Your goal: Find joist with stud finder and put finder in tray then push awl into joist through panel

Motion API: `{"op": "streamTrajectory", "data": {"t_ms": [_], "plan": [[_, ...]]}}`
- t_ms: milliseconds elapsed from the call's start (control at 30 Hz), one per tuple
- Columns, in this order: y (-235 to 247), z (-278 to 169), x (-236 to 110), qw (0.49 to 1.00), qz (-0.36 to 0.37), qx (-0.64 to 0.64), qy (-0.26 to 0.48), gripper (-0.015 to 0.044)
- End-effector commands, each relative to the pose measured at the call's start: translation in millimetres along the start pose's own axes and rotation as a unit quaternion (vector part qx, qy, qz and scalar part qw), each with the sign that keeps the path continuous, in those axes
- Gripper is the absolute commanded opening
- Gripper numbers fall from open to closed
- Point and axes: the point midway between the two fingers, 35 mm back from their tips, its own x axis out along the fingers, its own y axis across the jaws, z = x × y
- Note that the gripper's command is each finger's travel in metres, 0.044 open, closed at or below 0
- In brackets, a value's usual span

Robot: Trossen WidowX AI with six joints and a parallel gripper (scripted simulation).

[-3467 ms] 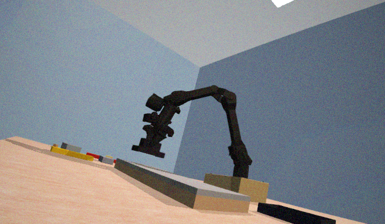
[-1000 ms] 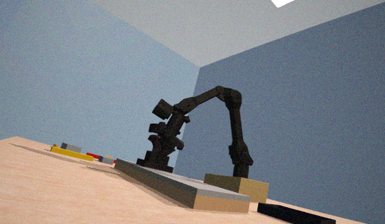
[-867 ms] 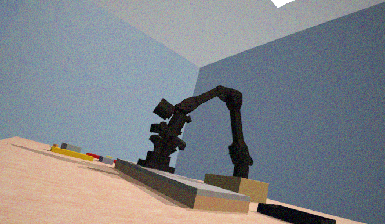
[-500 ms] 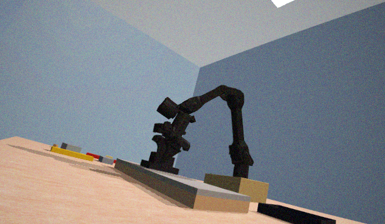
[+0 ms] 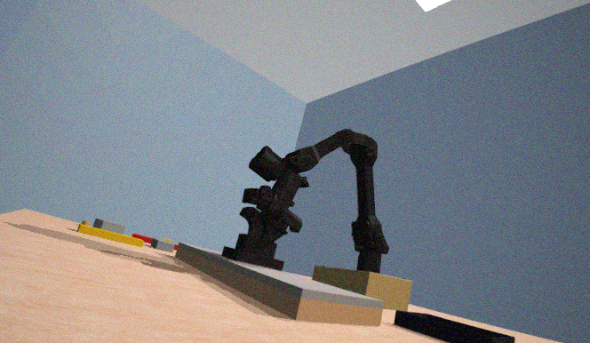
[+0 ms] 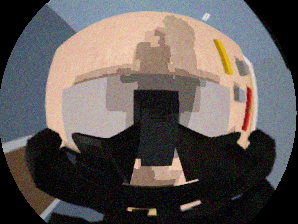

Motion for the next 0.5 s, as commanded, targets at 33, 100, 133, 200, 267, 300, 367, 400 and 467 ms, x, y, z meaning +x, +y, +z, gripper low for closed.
{"op": "streamTrajectory", "data": {"t_ms": [33, 100, 133, 200, 267, 300, 367, 400, 467], "plan": [[14.2, -1.2, 0.1, 1.000, 0.005, -0.001, 0.000, 0.0000], [19.2, -1.2, 0.1, 1.000, 0.005, 0.000, 0.000, 0.0000], [21.7, -1.2, 0.1, 1.000, 0.005, 0.000, 0.000, 0.0000], [26.6, -1.2, 0.0, 1.000, 0.005, 0.000, 0.000, 0.0000], [31.6, -1.3, 0.0, 1.000, 0.006, 0.000, 0.000, 0.0000], [34.1, -1.3, -0.1, 1.000, 0.006, 0.000, 0.000, 0.0000], [39.1, -1.3, -0.1, 1.000, 0.006, 0.000, 0.000, 0.0000], [41.6, -1.3, -0.2, 1.000, 0.006, 0.000, 0.000, 0.0000], [46.6, -1.3, -0.2, 1.000, 0.006, 0.000, 0.000, 0.0000]]}}
